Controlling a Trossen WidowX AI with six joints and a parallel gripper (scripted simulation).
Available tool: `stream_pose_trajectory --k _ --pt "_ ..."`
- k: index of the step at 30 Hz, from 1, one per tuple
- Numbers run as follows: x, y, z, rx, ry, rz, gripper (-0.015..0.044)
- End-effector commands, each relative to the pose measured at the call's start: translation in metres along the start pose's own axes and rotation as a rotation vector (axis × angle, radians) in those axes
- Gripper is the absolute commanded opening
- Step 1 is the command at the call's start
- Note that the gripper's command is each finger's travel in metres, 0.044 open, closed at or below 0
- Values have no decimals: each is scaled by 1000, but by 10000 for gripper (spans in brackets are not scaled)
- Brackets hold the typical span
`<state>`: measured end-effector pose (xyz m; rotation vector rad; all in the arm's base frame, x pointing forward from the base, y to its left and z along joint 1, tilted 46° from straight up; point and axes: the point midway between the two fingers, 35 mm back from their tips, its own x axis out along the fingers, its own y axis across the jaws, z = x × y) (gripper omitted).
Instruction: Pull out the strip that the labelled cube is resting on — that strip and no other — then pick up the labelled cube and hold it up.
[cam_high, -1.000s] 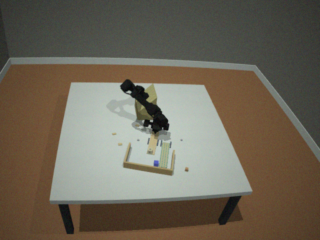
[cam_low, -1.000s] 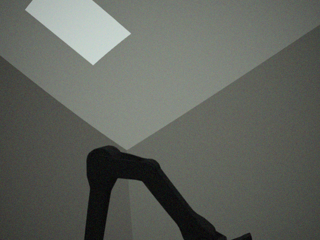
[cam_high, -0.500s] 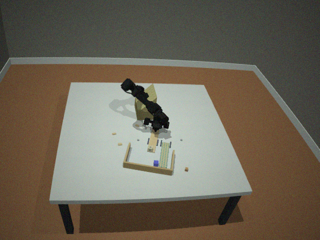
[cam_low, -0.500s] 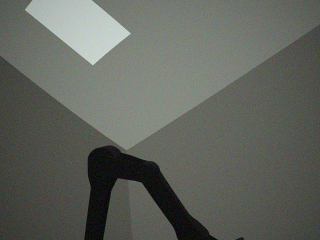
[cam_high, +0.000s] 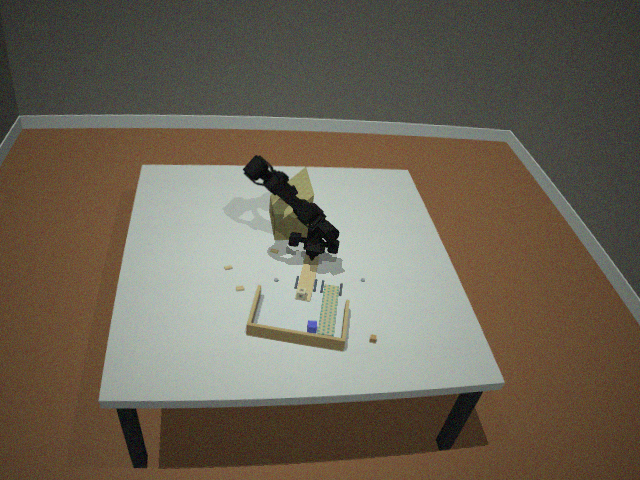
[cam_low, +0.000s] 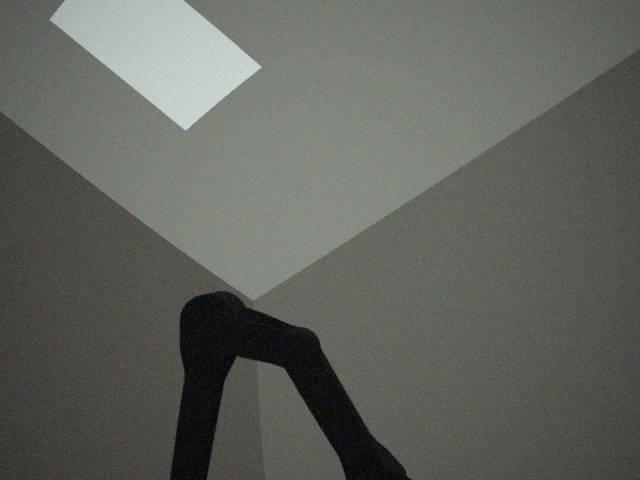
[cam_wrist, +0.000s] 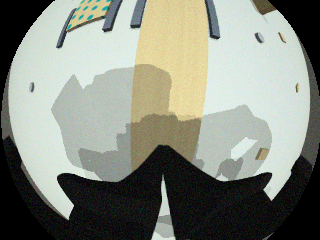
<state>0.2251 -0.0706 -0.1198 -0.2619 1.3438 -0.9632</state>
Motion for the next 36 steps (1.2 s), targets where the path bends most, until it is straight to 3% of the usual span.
stream_pose_trajectory --k 1,36 --pt "4 -4 -16 -10 25 -8 0" --pt "3 -4 -30 -10 25 -8 0"
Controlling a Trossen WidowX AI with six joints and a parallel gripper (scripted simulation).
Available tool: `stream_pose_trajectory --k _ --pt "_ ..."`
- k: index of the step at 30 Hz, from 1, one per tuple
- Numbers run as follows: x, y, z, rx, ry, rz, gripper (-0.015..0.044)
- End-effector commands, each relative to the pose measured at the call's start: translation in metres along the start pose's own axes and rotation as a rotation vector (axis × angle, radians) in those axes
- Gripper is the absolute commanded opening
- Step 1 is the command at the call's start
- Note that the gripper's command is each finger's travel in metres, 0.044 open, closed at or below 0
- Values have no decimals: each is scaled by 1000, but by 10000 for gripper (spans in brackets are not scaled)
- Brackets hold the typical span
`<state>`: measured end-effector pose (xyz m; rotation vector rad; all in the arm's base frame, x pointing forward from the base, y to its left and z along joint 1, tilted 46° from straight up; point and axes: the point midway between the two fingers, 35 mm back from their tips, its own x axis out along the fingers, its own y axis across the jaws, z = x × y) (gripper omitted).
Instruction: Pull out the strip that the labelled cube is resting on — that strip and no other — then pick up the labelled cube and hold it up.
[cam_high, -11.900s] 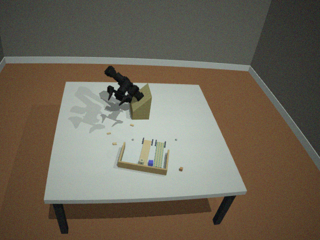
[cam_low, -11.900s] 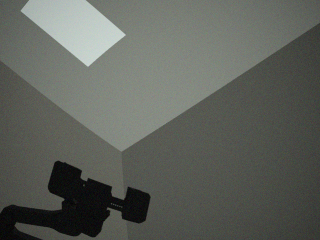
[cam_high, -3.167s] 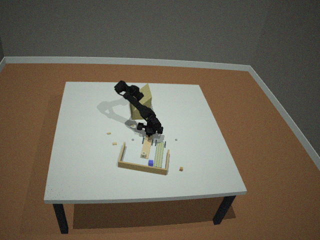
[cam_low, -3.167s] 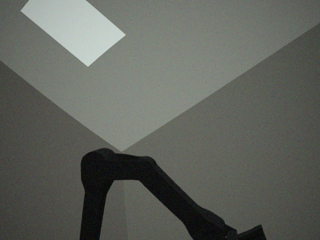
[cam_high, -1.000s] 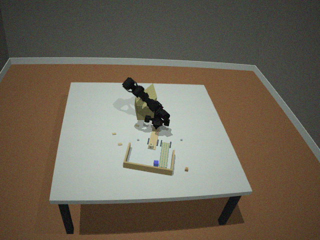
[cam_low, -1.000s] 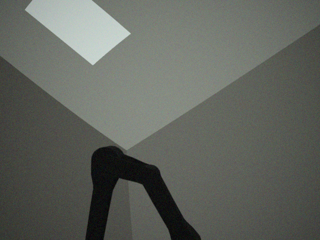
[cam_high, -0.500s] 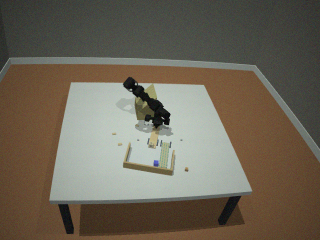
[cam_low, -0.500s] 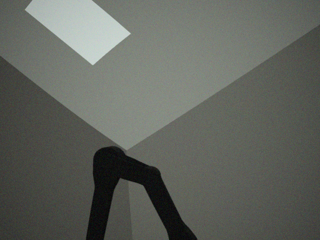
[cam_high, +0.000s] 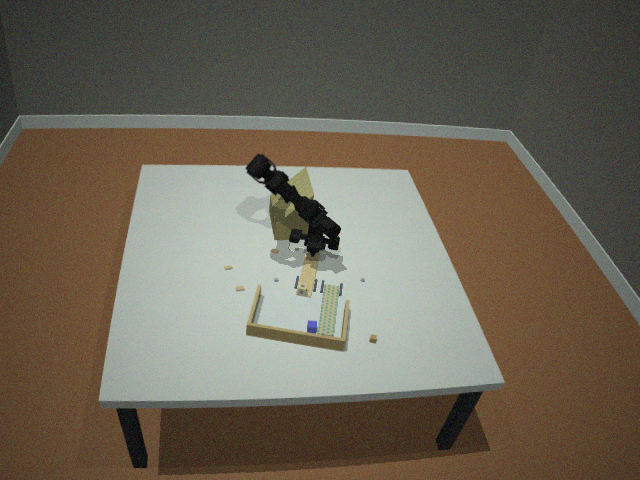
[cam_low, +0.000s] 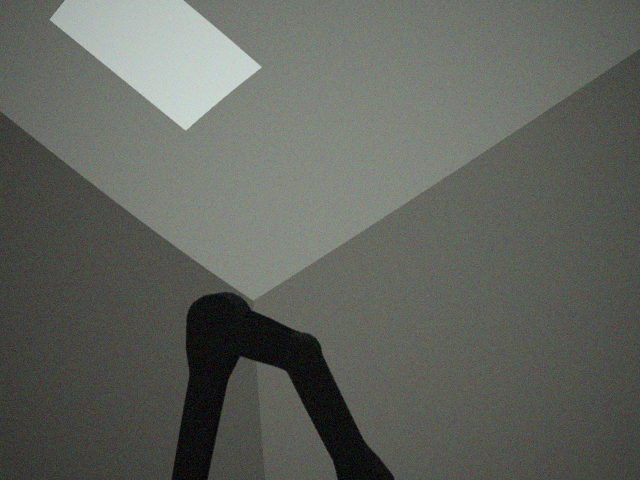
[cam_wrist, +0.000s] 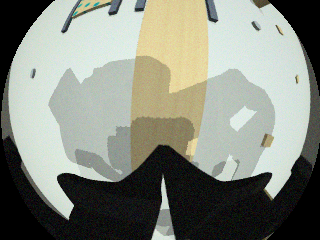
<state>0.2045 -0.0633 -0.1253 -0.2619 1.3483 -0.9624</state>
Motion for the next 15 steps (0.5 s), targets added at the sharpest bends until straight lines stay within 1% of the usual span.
stream_pose_trajectory --k 1,13,15 --pt "3 -4 -7 -8 21 -8 0" --pt "3 -4 -7 -8 21 -8 0" --pt "-9 1 1 -2 5 1 0"
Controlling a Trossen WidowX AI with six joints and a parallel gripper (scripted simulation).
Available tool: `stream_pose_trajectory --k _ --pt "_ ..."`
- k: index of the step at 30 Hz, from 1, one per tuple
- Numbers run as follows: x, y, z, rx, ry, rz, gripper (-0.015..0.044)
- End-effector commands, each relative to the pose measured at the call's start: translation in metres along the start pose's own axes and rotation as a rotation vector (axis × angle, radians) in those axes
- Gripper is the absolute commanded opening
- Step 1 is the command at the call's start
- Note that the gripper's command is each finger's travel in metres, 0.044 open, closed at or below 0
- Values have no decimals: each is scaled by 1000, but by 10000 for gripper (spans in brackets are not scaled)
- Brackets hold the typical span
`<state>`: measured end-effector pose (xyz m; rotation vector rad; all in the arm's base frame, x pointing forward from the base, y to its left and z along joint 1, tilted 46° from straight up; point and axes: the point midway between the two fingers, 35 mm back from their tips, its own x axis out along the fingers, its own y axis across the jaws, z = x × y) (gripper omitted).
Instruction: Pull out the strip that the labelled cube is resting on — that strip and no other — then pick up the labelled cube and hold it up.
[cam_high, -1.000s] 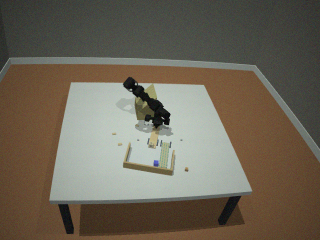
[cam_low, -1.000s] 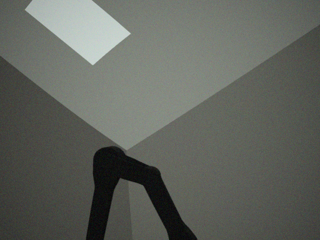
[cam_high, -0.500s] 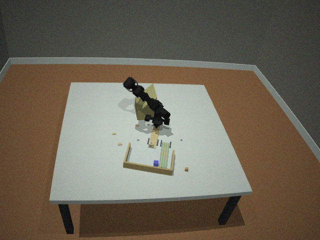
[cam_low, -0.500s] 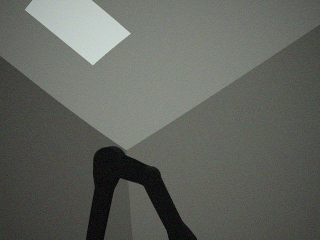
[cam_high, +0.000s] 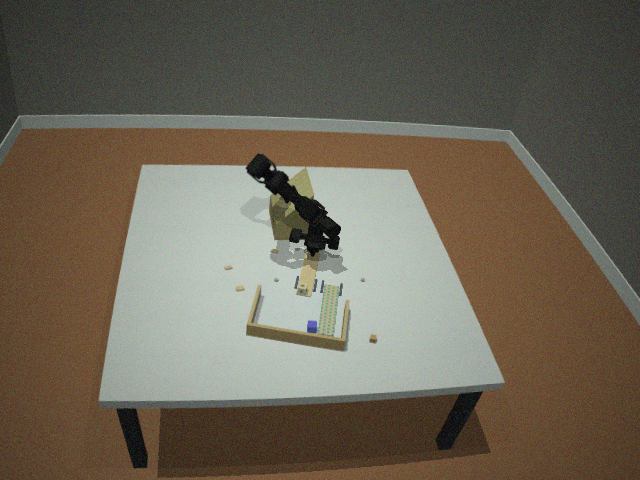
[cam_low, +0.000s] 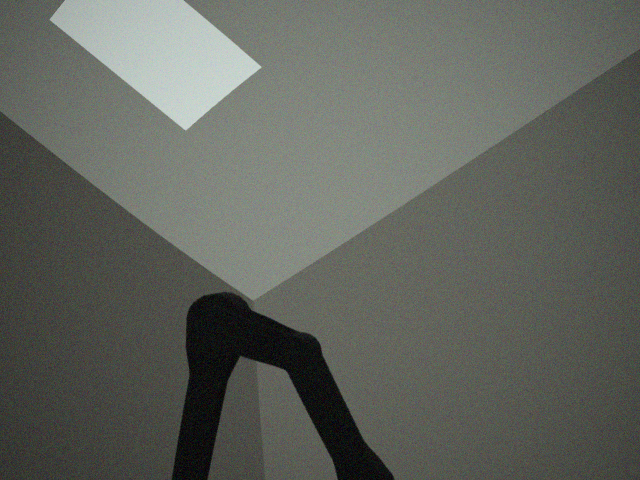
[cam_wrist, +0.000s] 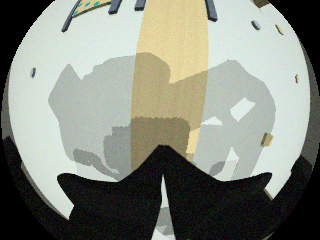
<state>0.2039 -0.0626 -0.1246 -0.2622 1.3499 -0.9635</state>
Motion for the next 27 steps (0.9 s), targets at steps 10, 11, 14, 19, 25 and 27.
stream_pose_trajectory --k 10,11,14,19,25,27 --pt "-39 1 12 -17 20 -4 53" --pt "-39 0 20 -25 19 -4 79" --pt "-39 -2 26 -28 19 -5 157" --pt "-39 -3 42 -27 19 -5 289" --pt "-40 -5 59 -27 18 -5 440" --pt "-41 -6 65 -26 18 -6 440"
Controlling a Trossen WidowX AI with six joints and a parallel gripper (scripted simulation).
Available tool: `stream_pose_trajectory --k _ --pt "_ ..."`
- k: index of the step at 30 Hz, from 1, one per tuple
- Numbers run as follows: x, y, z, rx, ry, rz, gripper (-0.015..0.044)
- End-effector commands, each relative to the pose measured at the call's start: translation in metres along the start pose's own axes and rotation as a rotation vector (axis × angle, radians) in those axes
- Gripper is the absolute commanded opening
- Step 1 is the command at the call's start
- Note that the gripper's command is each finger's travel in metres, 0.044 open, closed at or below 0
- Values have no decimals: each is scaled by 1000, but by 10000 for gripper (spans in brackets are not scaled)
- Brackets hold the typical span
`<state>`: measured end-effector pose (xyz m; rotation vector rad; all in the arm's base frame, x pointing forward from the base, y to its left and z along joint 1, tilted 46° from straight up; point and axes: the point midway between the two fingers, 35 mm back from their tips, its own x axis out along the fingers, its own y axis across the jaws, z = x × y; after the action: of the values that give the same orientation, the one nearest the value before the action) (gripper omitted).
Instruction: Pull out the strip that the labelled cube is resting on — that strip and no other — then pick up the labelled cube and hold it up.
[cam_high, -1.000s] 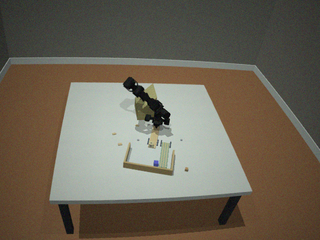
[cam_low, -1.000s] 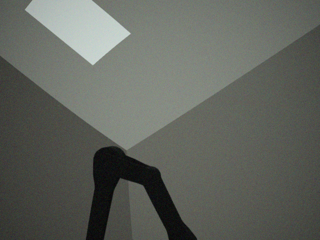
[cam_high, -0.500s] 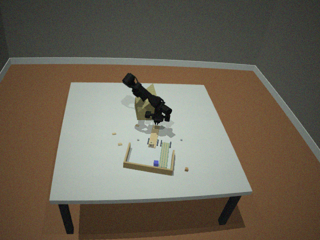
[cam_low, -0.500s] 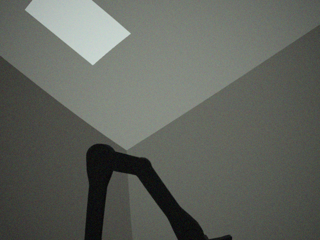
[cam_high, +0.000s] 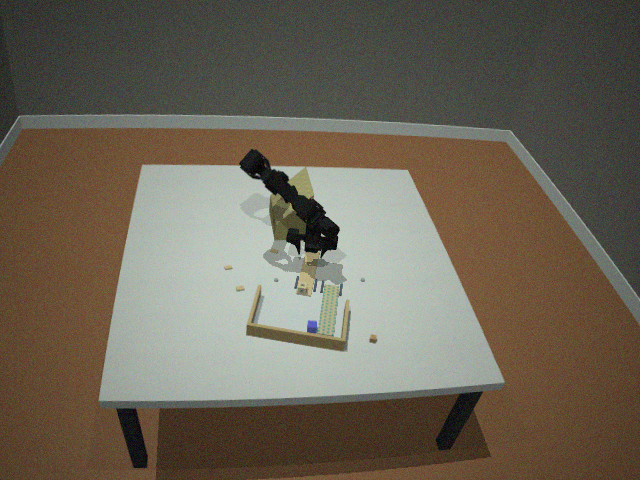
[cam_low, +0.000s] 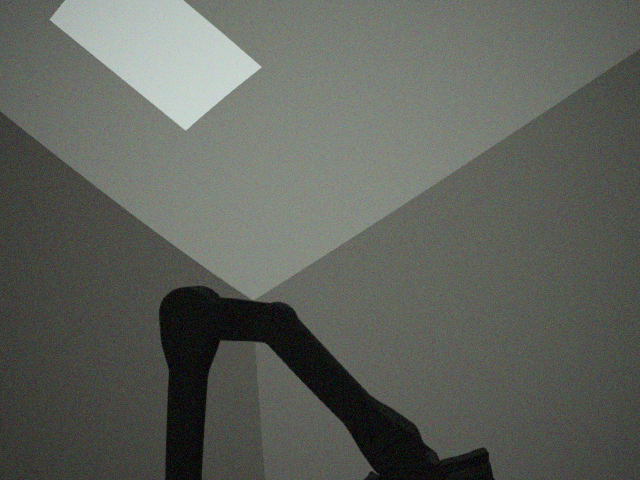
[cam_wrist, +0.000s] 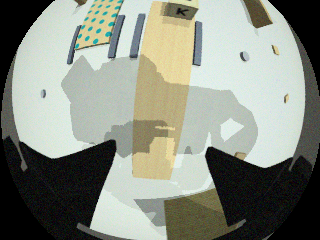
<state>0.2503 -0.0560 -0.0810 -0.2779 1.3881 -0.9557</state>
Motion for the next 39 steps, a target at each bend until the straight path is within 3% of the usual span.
stream_pose_trajectory --k 1,39 --pt "-3 -1 17 3 -8 1 440" --pt "-19 -7 127 7 -12 1 440"
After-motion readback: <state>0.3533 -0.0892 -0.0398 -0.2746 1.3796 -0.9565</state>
